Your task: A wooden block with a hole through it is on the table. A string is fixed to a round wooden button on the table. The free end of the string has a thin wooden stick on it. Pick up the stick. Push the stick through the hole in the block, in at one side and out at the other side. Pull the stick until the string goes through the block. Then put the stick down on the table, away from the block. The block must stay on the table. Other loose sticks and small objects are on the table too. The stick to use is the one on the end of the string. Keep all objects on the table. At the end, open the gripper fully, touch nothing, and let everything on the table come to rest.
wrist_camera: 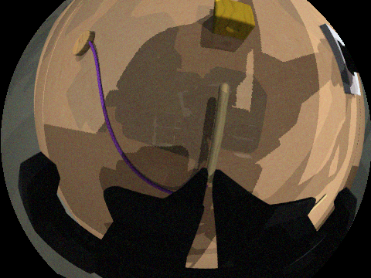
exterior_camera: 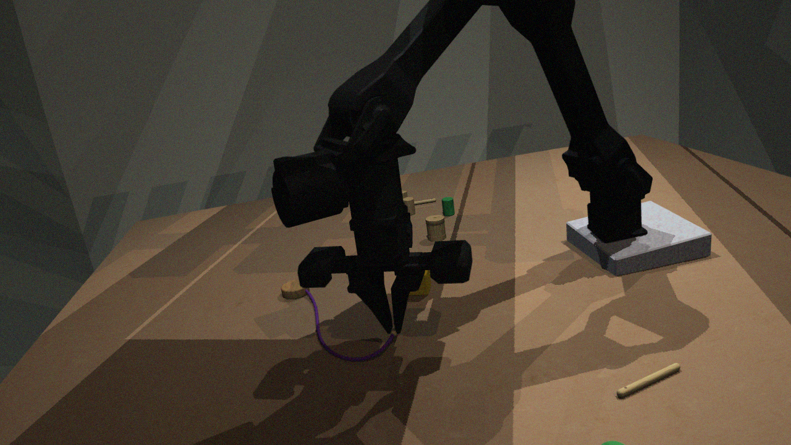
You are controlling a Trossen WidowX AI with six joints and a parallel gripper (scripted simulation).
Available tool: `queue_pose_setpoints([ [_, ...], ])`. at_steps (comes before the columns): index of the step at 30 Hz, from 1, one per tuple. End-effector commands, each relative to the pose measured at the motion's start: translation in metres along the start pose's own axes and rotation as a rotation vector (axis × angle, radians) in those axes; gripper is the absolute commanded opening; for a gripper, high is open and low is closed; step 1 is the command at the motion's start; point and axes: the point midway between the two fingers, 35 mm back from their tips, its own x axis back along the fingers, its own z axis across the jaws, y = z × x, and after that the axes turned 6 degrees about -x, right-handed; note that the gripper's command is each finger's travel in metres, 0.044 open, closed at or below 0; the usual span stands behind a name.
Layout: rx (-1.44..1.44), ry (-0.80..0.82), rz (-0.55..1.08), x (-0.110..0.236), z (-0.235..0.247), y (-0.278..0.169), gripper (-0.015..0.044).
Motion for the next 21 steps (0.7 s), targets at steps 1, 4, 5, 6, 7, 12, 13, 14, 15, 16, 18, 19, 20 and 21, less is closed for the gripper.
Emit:
queue_pose_setpoints([
  [1,0.001,-0.005,-0.001,-0.002,0.0,0.007,0.0],
  [4,0.001,-0.005,-0.001,-0.002,0.0,0.011,0.0],
  [5,0.001,-0.005,-0.001,-0.002,0.001,0.013,0.0],
  [6,0.001,-0.005,-0.001,-0.002,0.001,0.014,0.0],
  [7,0.001,-0.005,-0.002,-0.002,0.001,0.015,0.0],
  [12,0.001,-0.005,-0.002,-0.002,0.001,0.022,0.0],
  [13,0.001,-0.005,-0.002,-0.002,0.001,0.023,0.0],
  [14,0.001,-0.005,-0.002,-0.002,0.001,0.025,0.0],
  [15,0.001,-0.005,-0.002,-0.002,0.001,0.026,0.0],
  [16,0.001,-0.005,-0.003,-0.002,0.001,0.027,0.0],
  [18,0.001,-0.005,-0.003,-0.002,0.001,0.03,0.0],
  [19,0.001,-0.005,-0.003,-0.002,0.001,0.031,0.0],
  [20,0.001,-0.005,-0.003,-0.002,0.001,0.033,0.0],
  [21,0.001,-0.005,-0.003,-0.002,0.001,0.034,0.0],
])
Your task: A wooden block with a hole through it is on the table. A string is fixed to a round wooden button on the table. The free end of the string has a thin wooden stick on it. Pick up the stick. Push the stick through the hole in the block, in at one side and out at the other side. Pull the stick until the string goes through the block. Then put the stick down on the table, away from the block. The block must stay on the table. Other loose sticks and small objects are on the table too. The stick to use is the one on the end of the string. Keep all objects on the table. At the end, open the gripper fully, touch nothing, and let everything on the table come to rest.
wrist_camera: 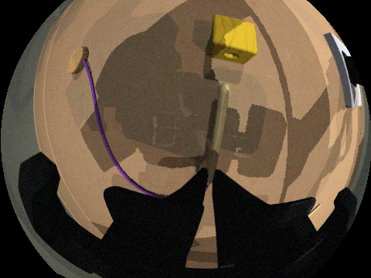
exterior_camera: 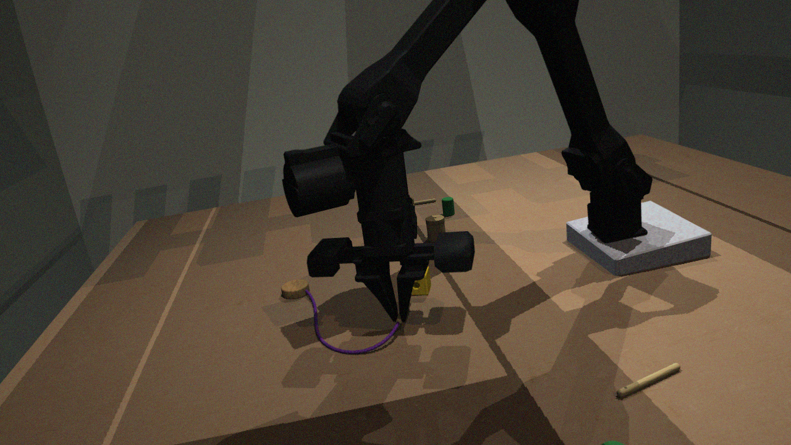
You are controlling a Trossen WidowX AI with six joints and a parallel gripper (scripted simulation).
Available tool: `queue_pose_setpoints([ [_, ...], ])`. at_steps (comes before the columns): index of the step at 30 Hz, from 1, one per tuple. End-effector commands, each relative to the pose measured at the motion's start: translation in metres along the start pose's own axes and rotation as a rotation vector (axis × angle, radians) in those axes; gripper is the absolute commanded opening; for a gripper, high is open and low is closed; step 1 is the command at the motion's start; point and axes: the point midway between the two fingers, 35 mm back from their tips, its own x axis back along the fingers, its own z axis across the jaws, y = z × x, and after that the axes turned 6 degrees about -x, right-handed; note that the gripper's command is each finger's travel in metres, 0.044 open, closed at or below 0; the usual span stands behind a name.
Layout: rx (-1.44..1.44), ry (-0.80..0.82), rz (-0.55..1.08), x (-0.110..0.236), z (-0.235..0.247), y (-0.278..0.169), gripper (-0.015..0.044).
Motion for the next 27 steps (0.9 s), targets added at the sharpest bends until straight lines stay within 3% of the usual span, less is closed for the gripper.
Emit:
queue_pose_setpoints([
  [1,0.001,-0.005,0.0,-0.002,-0.001,0.007,0.0],
  [27,0.001,-0.006,0.003,-0.004,-0.002,0.028,0.0],
])
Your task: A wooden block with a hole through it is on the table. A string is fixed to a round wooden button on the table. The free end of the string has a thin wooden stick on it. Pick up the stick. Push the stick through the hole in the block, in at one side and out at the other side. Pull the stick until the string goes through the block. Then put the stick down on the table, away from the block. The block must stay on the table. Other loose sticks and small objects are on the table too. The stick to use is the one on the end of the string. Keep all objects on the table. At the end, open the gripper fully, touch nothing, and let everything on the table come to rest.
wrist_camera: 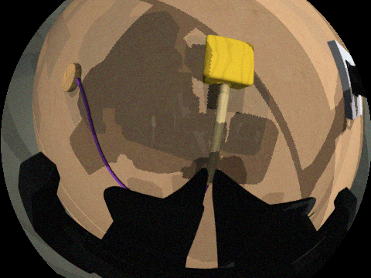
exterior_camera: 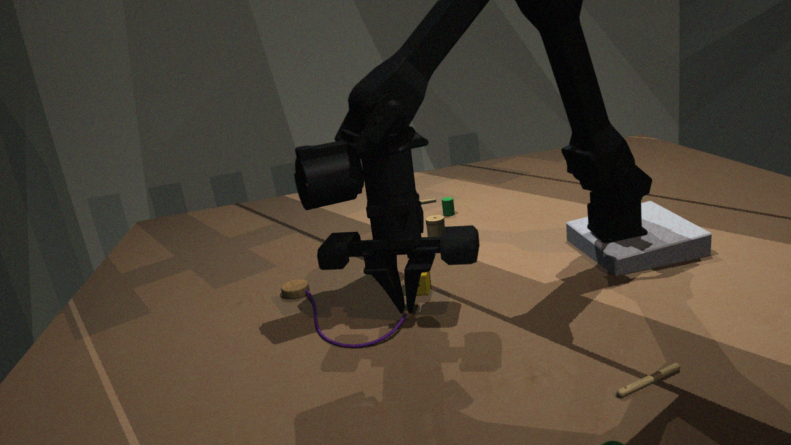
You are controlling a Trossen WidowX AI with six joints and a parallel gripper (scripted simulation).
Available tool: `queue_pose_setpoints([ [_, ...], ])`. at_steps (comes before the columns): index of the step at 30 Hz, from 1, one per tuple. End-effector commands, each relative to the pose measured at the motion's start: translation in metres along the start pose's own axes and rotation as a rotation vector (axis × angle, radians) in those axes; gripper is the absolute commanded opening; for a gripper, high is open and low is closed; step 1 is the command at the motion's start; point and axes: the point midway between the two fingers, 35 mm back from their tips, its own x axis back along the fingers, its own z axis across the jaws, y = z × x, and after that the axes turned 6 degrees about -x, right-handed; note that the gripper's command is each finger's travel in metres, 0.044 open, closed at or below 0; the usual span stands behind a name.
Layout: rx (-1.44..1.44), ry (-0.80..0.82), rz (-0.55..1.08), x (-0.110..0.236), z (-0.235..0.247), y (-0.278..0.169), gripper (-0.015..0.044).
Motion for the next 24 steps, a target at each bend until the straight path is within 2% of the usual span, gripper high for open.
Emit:
queue_pose_setpoints([
  [1,0.002,-0.004,0.001,-0.001,0.0,0.004,0.0],
  [24,0.002,-0.004,0.0,-0.001,0.003,0.035,0.0],
])
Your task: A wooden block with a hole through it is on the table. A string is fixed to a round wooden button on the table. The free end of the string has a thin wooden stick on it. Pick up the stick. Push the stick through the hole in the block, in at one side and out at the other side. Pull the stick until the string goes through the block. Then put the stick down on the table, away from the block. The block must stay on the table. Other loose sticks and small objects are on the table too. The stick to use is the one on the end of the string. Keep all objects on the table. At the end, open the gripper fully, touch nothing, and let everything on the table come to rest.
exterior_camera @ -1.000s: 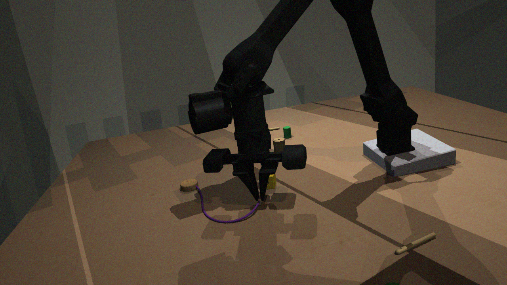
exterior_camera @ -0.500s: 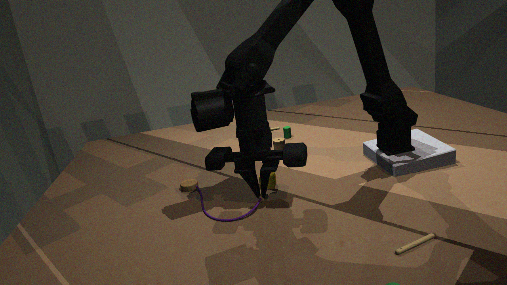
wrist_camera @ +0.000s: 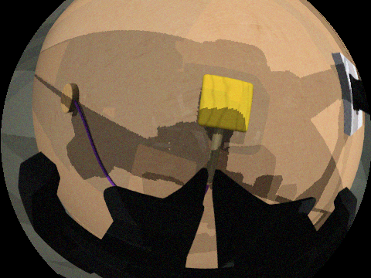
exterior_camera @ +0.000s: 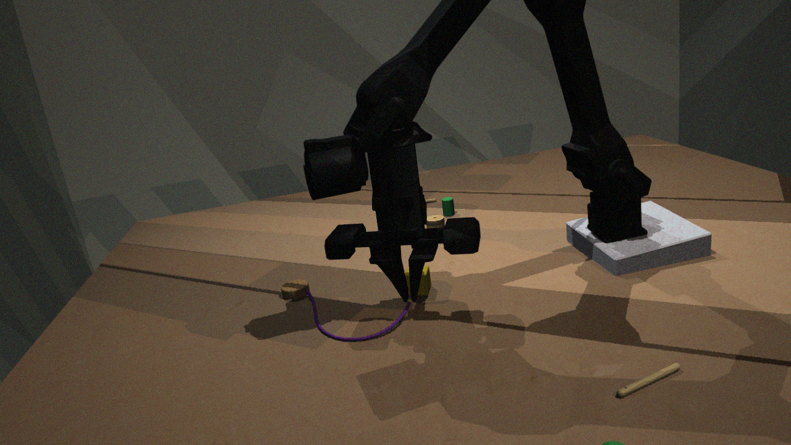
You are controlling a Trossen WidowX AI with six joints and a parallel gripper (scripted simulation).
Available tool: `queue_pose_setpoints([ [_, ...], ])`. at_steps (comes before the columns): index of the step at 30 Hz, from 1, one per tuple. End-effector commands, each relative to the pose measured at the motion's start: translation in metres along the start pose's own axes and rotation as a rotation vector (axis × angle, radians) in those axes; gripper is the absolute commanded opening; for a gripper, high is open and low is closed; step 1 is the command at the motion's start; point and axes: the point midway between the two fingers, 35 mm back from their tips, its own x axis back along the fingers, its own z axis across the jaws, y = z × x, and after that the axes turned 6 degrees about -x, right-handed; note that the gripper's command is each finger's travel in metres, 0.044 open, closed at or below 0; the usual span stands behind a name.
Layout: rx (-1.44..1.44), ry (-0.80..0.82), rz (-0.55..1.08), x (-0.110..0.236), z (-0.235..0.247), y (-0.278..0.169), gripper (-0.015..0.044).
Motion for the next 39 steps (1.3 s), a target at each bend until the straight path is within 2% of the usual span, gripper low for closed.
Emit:
queue_pose_setpoints([
  [1,0.001,-0.005,0.001,-0.001,0.0,0.007,0.0],
  [20,0.001,-0.004,-0.001,-0.001,0.002,0.029,0.0],
  [25,-0.001,0.0,-0.003,0.0,0.003,0.026,0.0121],
  [28,-0.001,0.0,-0.003,0.0,0.003,0.026,0.0121],
  [30,-0.001,0.0,-0.003,0.01,0.004,0.025,0.0121],
  [35,-0.001,0.0,-0.003,0.078,0.004,0.025,0.0121],
  [39,-0.001,0.0,-0.003,0.08,0.003,0.025,0.0121],
])
